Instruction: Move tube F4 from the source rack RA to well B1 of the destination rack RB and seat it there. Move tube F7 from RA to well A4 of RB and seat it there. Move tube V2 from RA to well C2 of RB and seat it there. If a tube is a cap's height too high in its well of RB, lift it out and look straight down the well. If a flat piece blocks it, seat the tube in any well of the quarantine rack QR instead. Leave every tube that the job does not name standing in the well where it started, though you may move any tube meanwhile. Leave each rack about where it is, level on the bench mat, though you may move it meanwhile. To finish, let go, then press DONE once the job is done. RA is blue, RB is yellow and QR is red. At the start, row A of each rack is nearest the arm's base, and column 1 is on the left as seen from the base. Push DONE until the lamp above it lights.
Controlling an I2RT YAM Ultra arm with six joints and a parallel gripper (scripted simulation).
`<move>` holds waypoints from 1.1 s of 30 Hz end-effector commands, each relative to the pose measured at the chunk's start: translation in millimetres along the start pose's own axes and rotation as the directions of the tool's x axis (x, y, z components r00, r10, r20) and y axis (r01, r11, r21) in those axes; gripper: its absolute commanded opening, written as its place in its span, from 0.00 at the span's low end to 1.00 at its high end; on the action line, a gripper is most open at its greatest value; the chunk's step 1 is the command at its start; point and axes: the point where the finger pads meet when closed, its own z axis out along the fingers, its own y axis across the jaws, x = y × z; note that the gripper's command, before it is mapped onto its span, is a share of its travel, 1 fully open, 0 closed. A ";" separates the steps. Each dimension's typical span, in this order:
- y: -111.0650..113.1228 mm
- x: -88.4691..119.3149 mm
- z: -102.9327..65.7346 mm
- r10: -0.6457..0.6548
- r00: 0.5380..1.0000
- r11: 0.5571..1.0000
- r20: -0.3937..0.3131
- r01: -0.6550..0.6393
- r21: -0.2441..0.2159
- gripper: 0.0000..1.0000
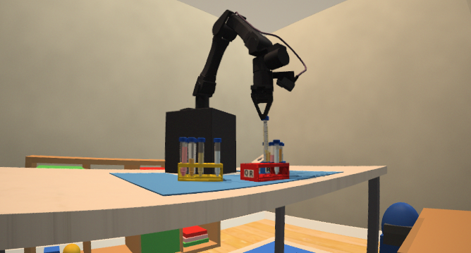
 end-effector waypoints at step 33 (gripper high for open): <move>-5.4 -5.2 6.7 -0.001 1.000 1.000 0.012 0.001 0.008 0.00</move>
